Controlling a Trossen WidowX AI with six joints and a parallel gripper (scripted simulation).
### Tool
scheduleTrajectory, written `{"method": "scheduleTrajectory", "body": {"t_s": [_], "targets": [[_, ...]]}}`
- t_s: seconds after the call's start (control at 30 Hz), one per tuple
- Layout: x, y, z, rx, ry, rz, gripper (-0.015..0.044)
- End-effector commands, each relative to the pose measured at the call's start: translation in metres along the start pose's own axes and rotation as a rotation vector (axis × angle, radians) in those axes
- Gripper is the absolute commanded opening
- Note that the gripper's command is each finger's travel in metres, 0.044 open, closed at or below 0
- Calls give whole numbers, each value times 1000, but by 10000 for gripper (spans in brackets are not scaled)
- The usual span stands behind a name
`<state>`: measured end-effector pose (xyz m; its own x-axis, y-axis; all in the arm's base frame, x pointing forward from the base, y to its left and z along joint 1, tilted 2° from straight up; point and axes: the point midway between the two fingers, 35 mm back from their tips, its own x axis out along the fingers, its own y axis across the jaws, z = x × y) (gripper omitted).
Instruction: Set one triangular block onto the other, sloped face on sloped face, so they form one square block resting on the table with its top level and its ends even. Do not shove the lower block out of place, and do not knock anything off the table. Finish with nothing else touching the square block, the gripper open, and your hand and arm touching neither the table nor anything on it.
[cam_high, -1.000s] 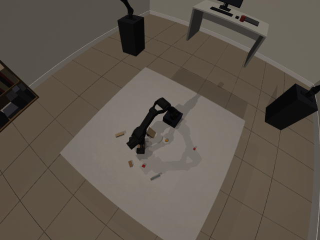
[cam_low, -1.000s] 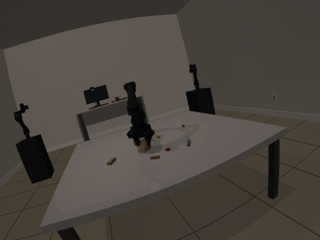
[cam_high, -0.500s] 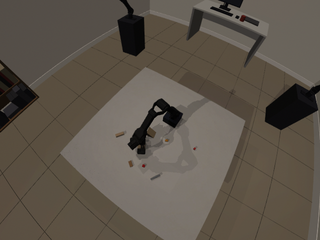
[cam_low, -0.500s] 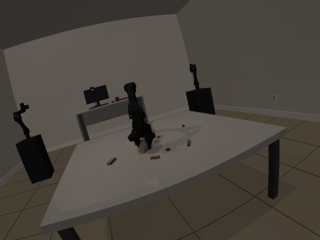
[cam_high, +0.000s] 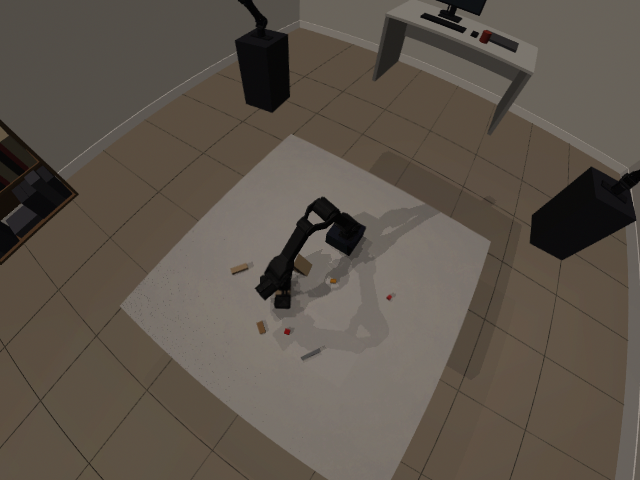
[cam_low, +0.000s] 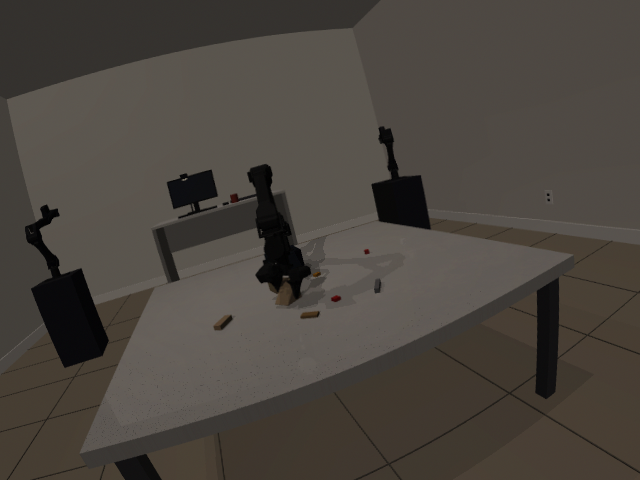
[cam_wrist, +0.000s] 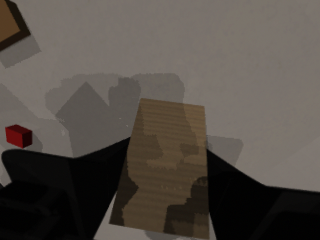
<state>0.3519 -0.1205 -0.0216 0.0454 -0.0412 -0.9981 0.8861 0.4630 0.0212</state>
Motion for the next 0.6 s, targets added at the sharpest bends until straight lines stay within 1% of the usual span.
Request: {"method": "scheduleTrajectory", "body": {"t_s": [0.0, 0.17, 0.27, 0.57], "targets": [[-3, 0, 0, 4, 2, 2, 124], [-23, 0, 0, 1, 0, 1, 0], [-30, 0, 0, 0, 0, 0, 0], [-30, 0, 0, -4, 1, -1, 0]]}}
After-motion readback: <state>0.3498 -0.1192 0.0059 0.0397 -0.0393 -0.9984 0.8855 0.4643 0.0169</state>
